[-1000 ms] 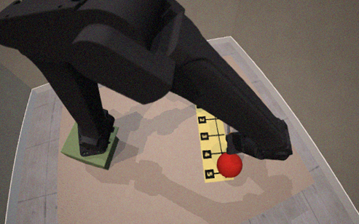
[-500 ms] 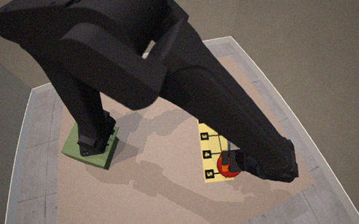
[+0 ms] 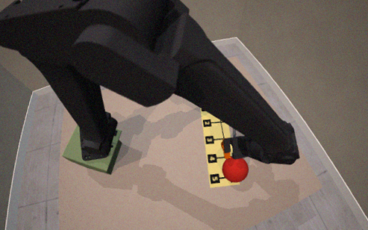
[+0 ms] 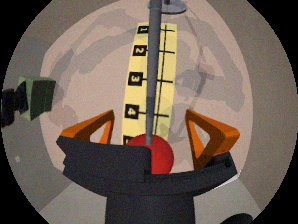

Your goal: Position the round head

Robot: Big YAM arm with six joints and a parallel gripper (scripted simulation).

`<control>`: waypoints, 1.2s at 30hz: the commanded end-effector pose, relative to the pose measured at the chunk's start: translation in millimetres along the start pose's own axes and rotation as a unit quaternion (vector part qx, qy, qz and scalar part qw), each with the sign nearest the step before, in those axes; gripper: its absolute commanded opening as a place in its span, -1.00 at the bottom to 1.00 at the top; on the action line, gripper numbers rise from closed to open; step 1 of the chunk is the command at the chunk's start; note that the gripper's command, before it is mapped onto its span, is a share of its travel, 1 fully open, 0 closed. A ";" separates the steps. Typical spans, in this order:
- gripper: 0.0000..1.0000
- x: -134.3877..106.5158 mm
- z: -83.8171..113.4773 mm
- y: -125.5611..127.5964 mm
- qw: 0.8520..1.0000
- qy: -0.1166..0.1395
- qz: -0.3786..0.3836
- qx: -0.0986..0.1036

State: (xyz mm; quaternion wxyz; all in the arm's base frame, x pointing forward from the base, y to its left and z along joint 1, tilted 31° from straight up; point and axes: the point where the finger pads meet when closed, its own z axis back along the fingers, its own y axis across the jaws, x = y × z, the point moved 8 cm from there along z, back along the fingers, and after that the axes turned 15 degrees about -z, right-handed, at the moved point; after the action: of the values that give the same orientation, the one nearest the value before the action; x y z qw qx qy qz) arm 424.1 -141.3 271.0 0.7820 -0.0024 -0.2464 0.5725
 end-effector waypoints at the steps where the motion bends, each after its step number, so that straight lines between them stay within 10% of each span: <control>1: 1.00 -1.9 7.6 -2.8 1.000 0.000 -0.007 -0.007; 36: 1.00 -2.0 5.4 -1.5 1.000 0.001 -0.002 -0.006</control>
State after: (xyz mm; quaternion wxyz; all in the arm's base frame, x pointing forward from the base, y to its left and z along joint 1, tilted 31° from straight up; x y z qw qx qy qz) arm 422.6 -145.7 271.1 0.7851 -0.0037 -0.2464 0.5683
